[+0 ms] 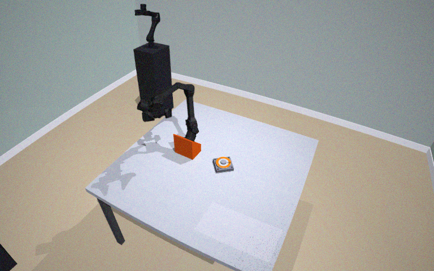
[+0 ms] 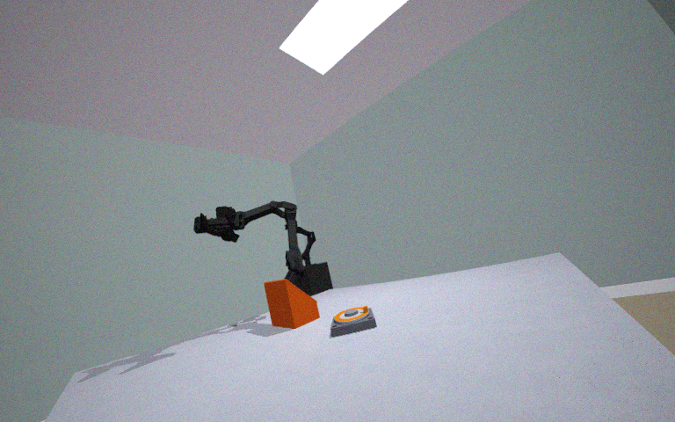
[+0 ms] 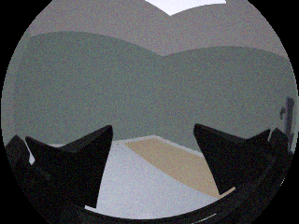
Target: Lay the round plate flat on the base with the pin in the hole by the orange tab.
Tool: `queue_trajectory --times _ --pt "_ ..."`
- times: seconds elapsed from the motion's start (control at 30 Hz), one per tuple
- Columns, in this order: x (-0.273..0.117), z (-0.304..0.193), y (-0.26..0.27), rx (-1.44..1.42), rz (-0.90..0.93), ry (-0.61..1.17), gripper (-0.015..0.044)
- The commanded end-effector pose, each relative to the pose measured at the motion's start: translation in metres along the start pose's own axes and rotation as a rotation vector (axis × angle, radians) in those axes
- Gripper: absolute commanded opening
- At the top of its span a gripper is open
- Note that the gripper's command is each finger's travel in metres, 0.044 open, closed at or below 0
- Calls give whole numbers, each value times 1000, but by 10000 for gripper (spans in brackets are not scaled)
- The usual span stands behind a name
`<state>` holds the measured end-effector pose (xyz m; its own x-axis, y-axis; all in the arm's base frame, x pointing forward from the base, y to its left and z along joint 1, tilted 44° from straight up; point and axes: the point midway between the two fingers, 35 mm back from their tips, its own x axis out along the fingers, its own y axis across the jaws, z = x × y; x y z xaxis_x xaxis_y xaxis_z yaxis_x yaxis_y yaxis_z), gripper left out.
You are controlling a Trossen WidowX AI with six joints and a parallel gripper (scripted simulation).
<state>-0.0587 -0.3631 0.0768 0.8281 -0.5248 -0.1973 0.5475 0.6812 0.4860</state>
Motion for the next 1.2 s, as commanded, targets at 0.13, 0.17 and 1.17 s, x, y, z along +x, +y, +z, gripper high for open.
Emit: queue_trajectory --times 0.13,0.17,1.17 --pt "32 -25 16 98 45 160 269" --pt "46 -28 25 105 77 199 242" --pt "200 -184 311 -76 647 1110 0"
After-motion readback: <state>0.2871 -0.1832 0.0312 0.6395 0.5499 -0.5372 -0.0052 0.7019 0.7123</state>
